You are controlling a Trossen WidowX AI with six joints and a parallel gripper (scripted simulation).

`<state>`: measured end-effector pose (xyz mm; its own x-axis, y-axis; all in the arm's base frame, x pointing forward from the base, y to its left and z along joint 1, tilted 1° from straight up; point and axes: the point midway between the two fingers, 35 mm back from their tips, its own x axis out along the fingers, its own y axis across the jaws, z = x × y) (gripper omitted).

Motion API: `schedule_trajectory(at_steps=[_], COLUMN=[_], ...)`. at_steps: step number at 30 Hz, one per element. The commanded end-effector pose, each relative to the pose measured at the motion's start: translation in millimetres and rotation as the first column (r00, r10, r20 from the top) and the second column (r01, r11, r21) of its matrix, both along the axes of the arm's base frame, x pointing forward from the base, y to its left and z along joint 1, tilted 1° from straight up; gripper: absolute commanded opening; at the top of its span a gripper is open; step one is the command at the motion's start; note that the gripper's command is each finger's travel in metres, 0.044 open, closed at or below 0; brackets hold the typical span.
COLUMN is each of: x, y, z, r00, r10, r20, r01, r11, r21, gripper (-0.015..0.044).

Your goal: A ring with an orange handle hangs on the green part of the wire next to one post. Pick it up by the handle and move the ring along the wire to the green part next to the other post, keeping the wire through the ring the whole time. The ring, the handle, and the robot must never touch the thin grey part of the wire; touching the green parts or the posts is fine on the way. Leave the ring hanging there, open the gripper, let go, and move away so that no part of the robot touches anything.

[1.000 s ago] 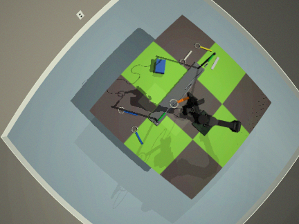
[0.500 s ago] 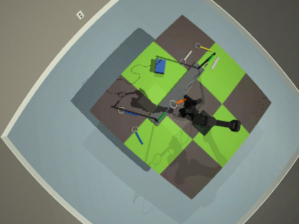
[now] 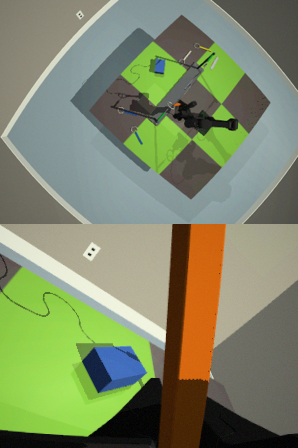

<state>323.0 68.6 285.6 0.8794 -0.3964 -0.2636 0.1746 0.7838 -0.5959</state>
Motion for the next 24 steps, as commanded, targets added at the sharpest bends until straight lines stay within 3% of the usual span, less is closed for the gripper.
schedule_trajectory(at_steps=[1,16,24], x=[1.2,4.5,5.8], y=[10.8,61.1,82.0], z=[-5.6,-23.4,-25.4], r00=[1.0,1.0,0.999], r10=[0.002,-0.002,-0.004], r20=[0.005,0.027,0.034], r01=[-0.002,-0.009,-0.013], r11=[0.997,0.919,0.869], r21=[0.079,0.395,0.495], gripper=[-0.015,-0.015,-0.015])
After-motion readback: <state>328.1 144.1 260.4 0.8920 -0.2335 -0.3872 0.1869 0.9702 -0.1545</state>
